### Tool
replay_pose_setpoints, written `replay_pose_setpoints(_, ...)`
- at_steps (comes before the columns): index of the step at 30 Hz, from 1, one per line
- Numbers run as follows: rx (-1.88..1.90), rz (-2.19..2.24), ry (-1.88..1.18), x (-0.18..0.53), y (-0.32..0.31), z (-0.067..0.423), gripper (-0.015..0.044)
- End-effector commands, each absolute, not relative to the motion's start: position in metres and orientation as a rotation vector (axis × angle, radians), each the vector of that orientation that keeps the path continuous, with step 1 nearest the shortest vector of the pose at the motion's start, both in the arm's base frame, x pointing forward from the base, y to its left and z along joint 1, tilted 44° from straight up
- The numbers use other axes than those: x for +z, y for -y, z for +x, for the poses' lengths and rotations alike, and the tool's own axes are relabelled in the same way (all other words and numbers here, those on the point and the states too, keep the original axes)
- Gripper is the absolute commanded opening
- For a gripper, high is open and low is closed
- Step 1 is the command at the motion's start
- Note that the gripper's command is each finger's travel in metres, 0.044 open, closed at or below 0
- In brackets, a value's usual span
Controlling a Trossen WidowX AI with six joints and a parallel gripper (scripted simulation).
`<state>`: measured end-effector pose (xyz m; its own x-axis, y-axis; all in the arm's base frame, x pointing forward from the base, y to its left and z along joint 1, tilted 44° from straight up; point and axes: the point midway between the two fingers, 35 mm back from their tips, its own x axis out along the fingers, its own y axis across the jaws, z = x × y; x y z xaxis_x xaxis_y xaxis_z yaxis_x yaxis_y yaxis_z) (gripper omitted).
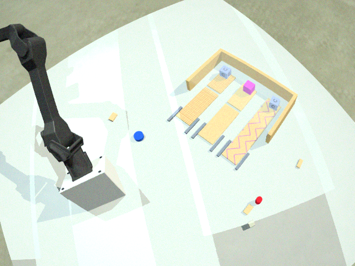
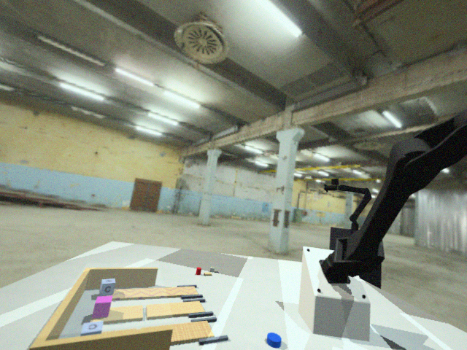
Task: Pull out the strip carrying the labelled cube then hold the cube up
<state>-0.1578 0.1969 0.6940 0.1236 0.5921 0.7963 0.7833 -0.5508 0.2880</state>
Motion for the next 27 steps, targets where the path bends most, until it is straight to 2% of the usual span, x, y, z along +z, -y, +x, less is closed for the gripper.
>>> replay_pose_setpoints(1, -1.409, -2.199, 1.362, 0.694, -0.198, -0.158, 0.04)
replay_pose_setpoints(10, -1.958, -2.431, 1.073, 0.66, -0.271, -0.131, 0.04)
replay_pose_setpoints(22, -2.592, -2.715, 0.691, 0.599, -0.348, -0.031, 0.04)
replay_pose_setpoints(27, -2.908, -2.8, 0.53, 0.558, -0.374, 0.025, 0.04)
